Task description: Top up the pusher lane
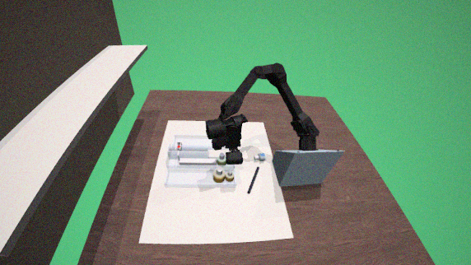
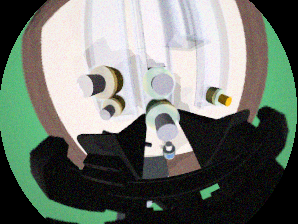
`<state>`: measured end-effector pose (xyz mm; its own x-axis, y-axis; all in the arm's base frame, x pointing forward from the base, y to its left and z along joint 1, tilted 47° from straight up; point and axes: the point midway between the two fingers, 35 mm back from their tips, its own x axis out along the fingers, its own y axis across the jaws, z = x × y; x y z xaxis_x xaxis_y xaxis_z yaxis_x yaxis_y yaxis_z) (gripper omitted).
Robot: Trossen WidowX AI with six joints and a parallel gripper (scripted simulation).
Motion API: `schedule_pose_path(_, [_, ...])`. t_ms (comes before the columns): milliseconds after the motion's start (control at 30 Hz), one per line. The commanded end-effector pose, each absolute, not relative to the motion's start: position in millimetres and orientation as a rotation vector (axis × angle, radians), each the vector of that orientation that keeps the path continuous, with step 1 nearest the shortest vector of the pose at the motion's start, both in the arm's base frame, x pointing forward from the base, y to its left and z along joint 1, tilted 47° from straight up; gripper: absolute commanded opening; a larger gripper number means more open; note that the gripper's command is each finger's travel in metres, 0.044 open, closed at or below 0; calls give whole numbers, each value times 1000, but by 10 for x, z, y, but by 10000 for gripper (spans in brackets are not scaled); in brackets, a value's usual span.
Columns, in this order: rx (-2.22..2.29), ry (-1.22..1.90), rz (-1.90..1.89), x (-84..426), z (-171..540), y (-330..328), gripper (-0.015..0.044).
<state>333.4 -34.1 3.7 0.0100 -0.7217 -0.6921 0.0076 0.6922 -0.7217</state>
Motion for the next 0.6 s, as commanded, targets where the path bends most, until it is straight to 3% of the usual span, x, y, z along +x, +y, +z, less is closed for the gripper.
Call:
schedule_pose_path(0, [-619,1434,-636,3445,90,-326,0])
schedule_pose_path(567, [-619,1434,-636,3500,103,-323,0])
